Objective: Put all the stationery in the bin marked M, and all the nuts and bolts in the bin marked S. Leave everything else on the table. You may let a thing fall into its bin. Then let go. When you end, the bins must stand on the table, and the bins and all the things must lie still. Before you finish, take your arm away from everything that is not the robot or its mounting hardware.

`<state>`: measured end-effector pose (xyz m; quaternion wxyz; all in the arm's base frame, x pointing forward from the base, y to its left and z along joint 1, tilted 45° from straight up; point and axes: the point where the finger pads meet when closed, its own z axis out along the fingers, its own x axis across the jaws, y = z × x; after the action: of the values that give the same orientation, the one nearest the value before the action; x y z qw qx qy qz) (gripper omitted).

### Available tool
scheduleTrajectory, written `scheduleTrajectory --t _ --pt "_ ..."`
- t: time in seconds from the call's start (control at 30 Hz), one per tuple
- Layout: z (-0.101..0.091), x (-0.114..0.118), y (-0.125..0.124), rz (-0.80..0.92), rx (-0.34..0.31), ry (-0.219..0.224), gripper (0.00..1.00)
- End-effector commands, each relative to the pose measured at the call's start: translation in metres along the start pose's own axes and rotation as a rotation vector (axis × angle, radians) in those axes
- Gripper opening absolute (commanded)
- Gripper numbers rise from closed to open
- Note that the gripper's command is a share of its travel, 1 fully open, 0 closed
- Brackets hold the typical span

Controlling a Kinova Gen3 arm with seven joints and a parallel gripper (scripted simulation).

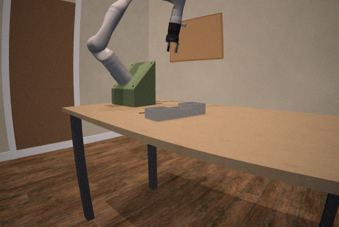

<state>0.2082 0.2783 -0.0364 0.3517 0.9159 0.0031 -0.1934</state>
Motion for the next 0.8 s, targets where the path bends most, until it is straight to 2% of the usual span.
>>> scheduleTrajectory --t 0.0,0.53,0.57,0.77 --pt "-0.001 0.000 0.000 -0.001 0.002 0.001 1.00" --pt "-0.001 0.000 0.000 -0.001 0.002 0.001 1.00" --pt "0.007 0.002 0.000 -0.001 0.002 0.001 0.31" --pt "0.056 0.012 0.002 -0.001 0.002 0.001 0.31"
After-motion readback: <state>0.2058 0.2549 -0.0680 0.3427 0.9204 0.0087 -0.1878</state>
